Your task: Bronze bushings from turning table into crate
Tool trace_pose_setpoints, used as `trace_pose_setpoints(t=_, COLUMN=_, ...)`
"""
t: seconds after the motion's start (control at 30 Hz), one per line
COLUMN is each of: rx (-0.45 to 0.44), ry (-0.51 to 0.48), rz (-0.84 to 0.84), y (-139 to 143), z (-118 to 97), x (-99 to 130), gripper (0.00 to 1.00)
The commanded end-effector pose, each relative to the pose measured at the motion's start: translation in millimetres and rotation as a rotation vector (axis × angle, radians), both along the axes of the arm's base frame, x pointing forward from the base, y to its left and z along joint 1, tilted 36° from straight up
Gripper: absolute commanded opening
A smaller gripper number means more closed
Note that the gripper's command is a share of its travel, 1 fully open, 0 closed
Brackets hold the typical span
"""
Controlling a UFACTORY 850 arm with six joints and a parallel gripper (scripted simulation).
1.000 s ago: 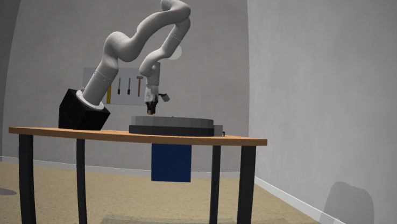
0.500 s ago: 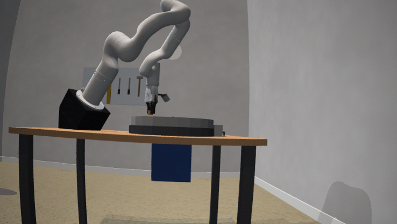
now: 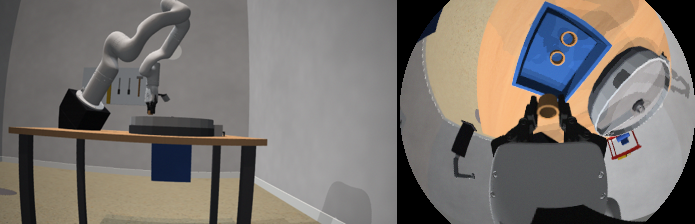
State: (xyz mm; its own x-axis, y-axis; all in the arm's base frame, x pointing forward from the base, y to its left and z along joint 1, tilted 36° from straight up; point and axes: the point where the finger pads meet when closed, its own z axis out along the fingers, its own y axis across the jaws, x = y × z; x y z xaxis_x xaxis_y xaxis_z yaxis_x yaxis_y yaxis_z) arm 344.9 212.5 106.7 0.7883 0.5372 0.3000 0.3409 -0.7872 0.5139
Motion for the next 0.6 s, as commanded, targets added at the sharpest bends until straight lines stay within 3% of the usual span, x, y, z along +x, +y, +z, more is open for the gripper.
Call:
trace_pose_setpoints(t=0.0, rx=0.001, ry=-0.001, rz=0.000, y=0.7, z=0.3, x=0.3, gripper=0.00)
trace_pose_setpoints(t=0.57, rx=0.001, ry=-0.001, rz=0.000, y=2.0, z=0.5, x=1.4, gripper=0.00)
